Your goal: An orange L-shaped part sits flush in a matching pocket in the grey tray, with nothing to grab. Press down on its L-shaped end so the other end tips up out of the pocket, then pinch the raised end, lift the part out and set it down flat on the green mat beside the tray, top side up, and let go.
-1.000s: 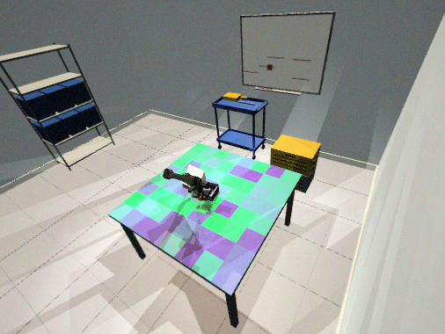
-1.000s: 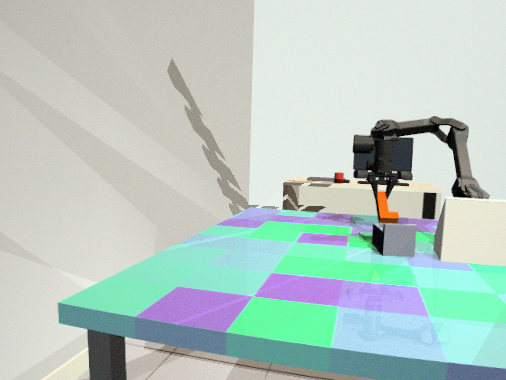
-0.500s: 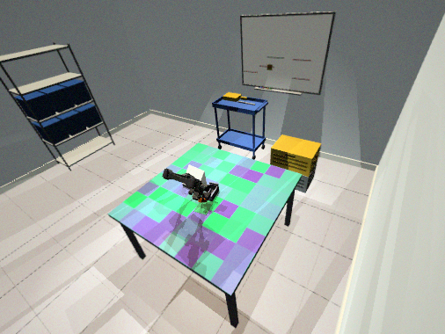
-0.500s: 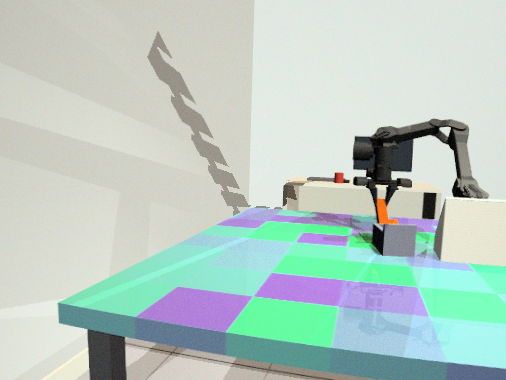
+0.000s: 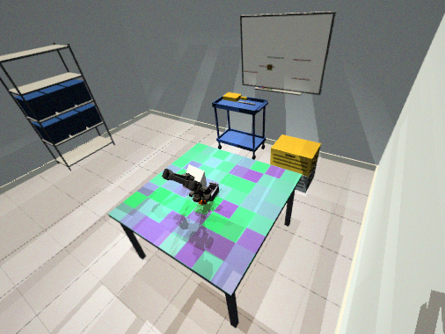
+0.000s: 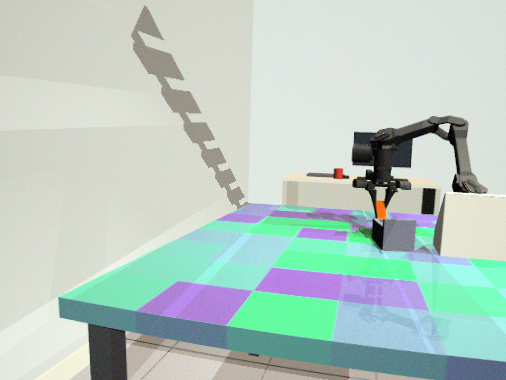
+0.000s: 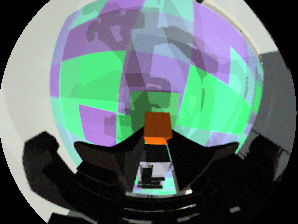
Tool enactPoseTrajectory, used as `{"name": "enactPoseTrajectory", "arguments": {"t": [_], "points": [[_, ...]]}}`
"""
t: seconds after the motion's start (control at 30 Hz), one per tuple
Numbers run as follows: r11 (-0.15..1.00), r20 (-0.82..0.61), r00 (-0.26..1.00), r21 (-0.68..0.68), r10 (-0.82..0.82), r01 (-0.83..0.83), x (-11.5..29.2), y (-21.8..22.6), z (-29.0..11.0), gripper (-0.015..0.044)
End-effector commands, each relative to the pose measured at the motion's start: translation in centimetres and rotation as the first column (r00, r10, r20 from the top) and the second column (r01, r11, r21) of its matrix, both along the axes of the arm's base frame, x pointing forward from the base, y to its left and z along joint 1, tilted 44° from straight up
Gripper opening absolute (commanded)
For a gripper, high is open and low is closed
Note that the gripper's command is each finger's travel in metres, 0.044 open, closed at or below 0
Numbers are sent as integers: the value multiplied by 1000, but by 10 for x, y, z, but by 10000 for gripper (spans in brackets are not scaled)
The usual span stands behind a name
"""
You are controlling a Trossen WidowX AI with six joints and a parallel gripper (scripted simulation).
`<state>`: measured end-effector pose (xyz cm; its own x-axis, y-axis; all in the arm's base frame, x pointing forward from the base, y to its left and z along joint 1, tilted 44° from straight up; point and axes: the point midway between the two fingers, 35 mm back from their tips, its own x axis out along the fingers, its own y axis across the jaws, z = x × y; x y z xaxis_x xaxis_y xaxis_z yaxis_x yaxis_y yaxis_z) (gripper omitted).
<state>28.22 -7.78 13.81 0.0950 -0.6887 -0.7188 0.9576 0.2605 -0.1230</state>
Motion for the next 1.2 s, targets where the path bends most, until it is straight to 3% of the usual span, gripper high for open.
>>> {"name": "enactPoseTrajectory", "arguments": {"t": [0.0,0.33,0.67,0.83,0.97,1.17], "points": [[1000,-3,1000,-5,1,-1,0,-5,-4,0],[1000,-3,1000,-1,-1,1,-1,-5,-5,0],[1000,-3,1000,0,-1,1,0,-3,-3,263],[1000,-5,1000,5,0,0,-1,25,23,394],[1000,-6,1000,-1,1,-1,-8,55,57,400],[1000,9,1000,0,16,-16,-5,54,55,400]]}}
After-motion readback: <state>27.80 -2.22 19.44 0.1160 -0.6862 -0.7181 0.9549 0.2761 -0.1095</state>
